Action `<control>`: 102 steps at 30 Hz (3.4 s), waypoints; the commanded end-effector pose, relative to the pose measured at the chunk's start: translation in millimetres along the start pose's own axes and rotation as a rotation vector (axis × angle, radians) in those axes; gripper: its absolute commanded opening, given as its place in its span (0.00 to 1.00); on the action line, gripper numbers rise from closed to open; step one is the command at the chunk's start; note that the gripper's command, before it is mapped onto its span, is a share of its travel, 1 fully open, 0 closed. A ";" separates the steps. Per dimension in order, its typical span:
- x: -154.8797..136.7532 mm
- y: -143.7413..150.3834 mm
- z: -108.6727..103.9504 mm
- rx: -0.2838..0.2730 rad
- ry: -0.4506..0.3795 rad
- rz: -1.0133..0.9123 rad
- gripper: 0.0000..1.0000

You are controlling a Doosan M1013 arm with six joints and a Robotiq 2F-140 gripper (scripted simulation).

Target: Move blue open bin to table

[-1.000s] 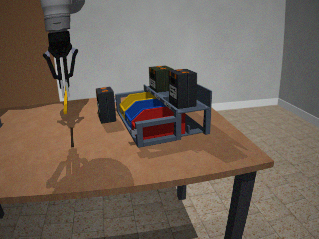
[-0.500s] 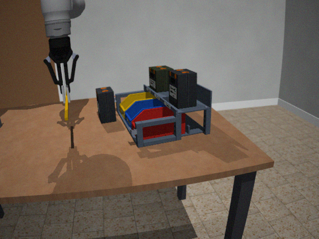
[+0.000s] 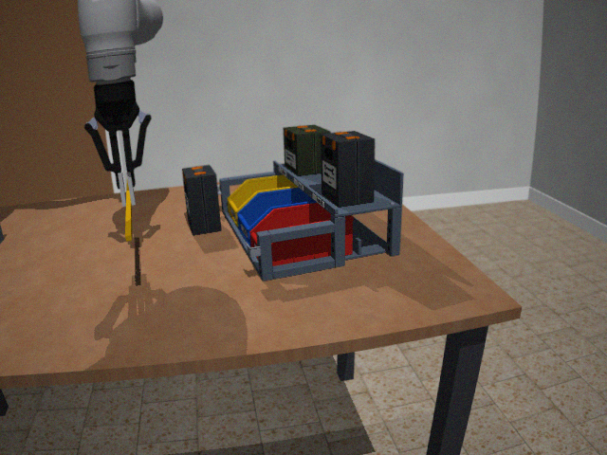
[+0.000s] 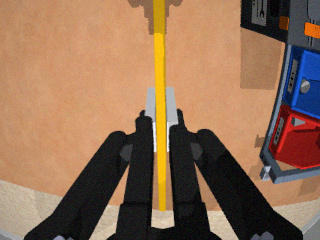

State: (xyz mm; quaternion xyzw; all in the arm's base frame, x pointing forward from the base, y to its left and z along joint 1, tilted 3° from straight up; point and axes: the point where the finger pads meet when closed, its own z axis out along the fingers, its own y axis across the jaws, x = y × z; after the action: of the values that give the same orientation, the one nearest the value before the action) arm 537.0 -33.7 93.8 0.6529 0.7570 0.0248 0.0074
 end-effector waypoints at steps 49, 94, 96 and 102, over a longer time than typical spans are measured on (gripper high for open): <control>0.1 0.7 59.9 0.000 0.000 0.000 0.00; 0.1 1.3 108.8 0.000 0.000 0.000 0.00; 0.1 1.3 108.8 0.000 0.000 0.000 0.00; 0.1 1.3 108.8 0.000 0.000 0.000 0.00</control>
State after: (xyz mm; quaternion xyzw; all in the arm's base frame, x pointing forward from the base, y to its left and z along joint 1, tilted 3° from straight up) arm 543.0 -30.5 -14.8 0.6529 0.7570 0.0247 0.0073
